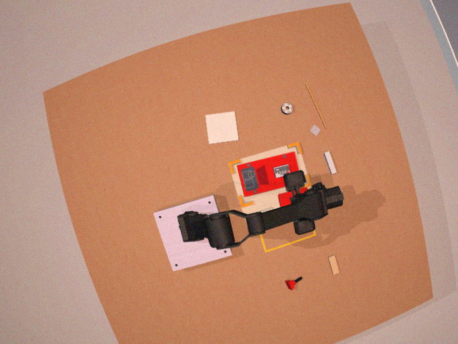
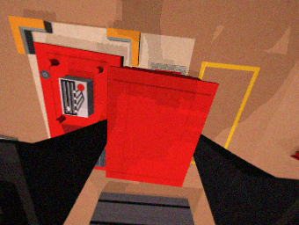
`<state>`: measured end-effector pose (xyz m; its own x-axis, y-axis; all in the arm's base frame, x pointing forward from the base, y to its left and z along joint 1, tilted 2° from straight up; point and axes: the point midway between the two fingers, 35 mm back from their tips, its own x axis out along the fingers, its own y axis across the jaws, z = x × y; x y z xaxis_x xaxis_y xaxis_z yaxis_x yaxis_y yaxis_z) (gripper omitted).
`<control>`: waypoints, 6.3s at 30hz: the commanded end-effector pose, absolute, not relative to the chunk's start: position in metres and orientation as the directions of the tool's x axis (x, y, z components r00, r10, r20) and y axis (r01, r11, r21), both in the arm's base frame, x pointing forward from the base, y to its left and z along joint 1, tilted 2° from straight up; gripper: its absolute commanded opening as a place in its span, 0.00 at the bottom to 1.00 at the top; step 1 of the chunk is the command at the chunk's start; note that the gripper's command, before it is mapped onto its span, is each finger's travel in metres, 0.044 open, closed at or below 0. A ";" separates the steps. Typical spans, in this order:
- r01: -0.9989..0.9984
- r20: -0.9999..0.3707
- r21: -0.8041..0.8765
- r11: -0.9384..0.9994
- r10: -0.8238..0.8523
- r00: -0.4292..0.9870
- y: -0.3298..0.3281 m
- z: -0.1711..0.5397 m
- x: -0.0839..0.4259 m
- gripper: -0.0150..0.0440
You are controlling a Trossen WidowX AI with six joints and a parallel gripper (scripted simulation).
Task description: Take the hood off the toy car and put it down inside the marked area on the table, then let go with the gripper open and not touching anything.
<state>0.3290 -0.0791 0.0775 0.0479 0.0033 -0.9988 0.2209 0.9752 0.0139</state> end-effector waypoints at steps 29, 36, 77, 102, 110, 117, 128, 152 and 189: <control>0.215 -0.999 0.012 0.976 0.001 0.049 -0.180 0.079 0.277 0.25; 0.215 -0.999 0.011 0.976 0.001 0.049 -0.182 0.078 0.275 0.25; 0.215 -0.999 0.011 0.976 0.001 0.049 -0.183 0.052 0.278 0.25; 0.215 -0.999 0.012 0.976 0.001 0.049 -0.183 0.036 0.279 0.25; 0.215 -0.999 0.012 0.976 0.001 0.049 -0.183 0.031 0.279 0.25; 0.215 -0.999 0.012 0.976 0.001 0.049 -0.183 0.026 0.279 0.25; 0.215 -0.999 0.012 0.976 0.001 0.049 -0.183 0.019 0.279 0.25; 0.215 -0.999 0.012 0.976 0.001 0.049 -0.182 0.004 0.279 0.25; 0.215 -0.999 0.012 0.976 0.001 0.049 -0.182 -0.014 0.279 0.25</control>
